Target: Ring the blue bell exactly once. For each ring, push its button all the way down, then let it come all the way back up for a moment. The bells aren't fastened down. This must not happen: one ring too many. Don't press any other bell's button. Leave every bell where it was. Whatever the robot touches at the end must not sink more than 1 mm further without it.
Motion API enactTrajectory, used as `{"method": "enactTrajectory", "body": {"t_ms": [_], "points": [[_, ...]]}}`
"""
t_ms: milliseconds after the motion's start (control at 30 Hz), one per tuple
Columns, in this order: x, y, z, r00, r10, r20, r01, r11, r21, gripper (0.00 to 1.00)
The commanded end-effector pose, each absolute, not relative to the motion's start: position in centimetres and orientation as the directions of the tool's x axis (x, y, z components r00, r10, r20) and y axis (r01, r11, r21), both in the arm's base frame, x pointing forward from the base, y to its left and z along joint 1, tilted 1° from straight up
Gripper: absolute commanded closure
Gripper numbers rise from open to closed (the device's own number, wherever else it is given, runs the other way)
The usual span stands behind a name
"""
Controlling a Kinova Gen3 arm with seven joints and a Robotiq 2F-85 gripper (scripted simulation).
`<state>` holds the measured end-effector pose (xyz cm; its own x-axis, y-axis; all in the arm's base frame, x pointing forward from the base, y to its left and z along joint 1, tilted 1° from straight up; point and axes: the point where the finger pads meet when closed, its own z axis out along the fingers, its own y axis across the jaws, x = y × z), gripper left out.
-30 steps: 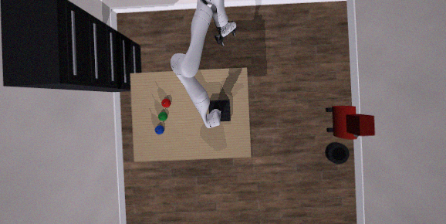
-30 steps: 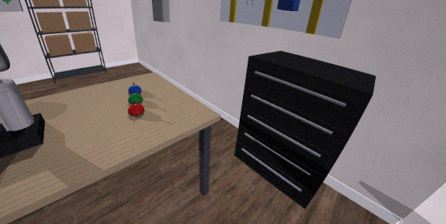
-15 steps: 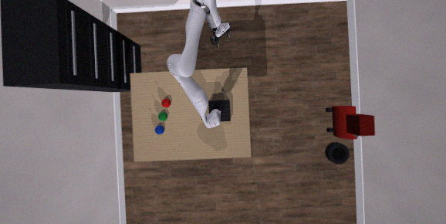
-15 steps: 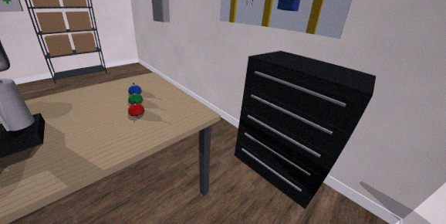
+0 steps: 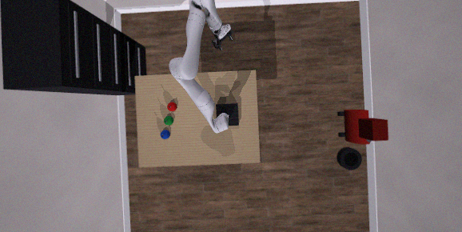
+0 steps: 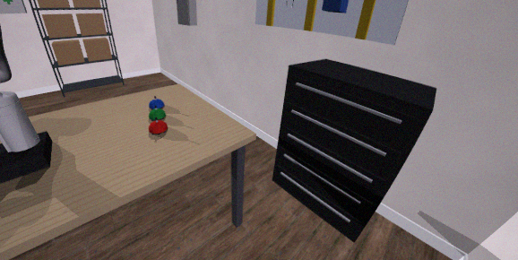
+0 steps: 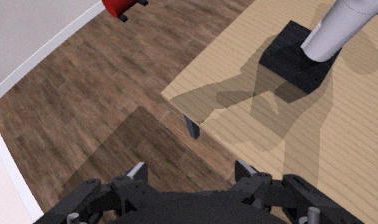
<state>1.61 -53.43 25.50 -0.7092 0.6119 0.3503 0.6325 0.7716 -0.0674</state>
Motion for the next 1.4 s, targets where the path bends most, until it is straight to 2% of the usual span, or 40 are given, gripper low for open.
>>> {"method": "enactTrajectory", "body": {"t_ms": [0,200,233,500,533,800,833,1100,1133,1367], "points": [[2.1,-53.4,25.4,-0.714,0.605,0.353,0.625,0.777,-0.068,0.0],[2.1,-53.4,25.4,-0.714,0.605,0.353,0.625,0.777,-0.068,0.0],[4.0,-53.0,24.4,-0.737,0.564,0.372,0.59,0.806,-0.052,0.0],[4.0,-53.0,24.4,-0.737,0.564,0.372,0.59,0.806,-0.052,0.0],[5.9,-52.5,23.4,-0.759,0.521,0.391,0.553,0.832,-0.036,0.0],[5.9,-52.5,23.4,-0.759,0.521,0.391,0.553,0.832,-0.036,0.0],[7.8,-51.9,22.5,-0.778,0.477,0.408,0.515,0.857,-0.02,0.0],[7.8,-51.9,22.5,-0.778,0.477,0.408,0.515,0.857,-0.02,0.0],[9.7,-51.3,21.6,-0.796,0.431,0.424,0.474,0.88,-0.005,0.0],[9.7,-51.3,21.6,-0.796,0.431,0.424,0.474,0.88,-0.005,0.0]]}}
